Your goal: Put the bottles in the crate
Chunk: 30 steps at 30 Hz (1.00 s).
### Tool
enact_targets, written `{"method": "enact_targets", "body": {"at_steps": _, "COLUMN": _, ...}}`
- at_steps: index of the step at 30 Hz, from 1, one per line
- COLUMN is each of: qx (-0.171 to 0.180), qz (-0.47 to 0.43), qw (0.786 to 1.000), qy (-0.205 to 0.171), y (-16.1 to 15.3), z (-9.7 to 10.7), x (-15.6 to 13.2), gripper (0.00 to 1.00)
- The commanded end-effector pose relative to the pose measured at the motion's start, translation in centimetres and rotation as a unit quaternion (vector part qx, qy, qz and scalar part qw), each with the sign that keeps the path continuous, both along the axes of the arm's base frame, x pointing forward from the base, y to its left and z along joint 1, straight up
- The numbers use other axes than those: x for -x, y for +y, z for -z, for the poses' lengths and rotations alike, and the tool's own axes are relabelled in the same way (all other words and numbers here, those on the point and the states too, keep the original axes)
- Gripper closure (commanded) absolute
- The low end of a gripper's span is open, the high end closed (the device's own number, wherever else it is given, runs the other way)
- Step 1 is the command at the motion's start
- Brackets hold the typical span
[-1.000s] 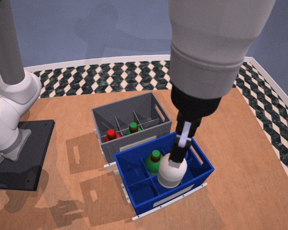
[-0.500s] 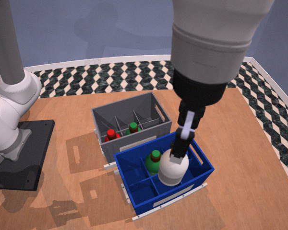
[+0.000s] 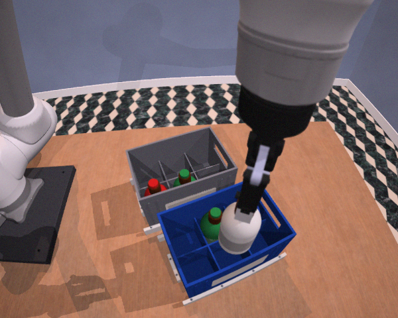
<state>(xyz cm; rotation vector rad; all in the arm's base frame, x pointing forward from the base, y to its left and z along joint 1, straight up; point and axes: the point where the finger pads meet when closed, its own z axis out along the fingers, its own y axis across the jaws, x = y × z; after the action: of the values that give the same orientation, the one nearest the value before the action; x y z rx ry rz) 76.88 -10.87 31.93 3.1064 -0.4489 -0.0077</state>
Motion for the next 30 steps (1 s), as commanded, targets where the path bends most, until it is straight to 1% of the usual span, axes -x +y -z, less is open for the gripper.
{"method": "enact_targets", "body": {"at_steps": 1, "qx": 0.000, "qz": 0.000, "qw": 1.000, "qy": 0.000, "y": 0.2, "z": 0.0, "x": 0.1, "gripper": 1.00}}
{"method": "enact_targets", "body": {"at_steps": 30, "qx": 0.000, "qz": 0.000, "qw": 1.000, "qy": 0.000, "y": 5.5, "z": 0.0, "x": 1.4, "gripper": 1.00}}
